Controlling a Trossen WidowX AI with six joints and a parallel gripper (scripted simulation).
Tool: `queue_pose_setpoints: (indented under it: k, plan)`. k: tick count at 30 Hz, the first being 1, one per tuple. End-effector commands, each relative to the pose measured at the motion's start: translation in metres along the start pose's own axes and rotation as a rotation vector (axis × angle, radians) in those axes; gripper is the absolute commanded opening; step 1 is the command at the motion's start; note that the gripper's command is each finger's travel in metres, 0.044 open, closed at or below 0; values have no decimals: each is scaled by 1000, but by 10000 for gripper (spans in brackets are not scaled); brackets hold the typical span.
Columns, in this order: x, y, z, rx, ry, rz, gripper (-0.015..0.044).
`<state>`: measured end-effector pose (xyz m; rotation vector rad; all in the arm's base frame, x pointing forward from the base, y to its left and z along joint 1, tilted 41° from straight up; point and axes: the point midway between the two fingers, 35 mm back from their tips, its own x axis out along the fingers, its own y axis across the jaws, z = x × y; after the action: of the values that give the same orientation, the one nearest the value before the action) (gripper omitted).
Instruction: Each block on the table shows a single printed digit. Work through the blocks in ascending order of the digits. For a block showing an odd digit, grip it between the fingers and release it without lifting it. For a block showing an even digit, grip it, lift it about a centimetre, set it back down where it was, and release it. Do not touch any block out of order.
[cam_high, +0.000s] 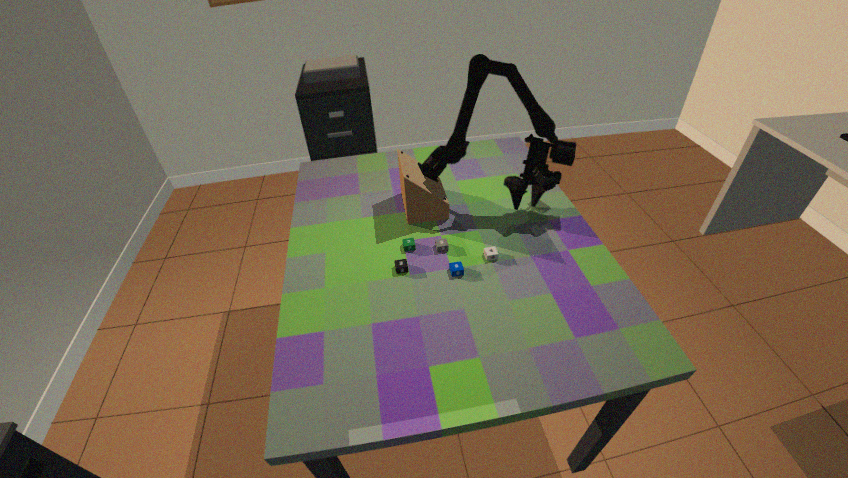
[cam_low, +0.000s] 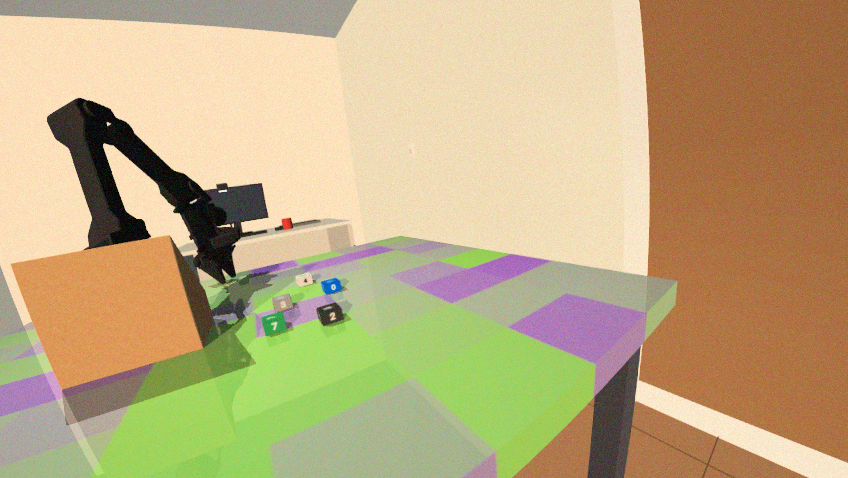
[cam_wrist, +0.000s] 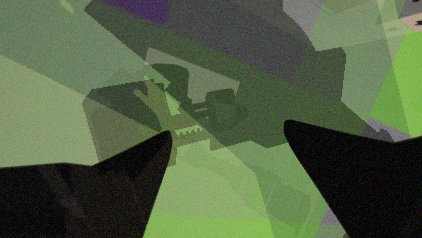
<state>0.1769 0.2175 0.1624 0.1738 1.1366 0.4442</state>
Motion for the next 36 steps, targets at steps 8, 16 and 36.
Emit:
queue_pose_setpoints:
  k: [8,16,36]
  plan:
    - [32,-121,39,29,196,-182,400]
    - [35,-213,34,118,336,-167,400]
    - [-3,-385,-69,418,264,206,400]
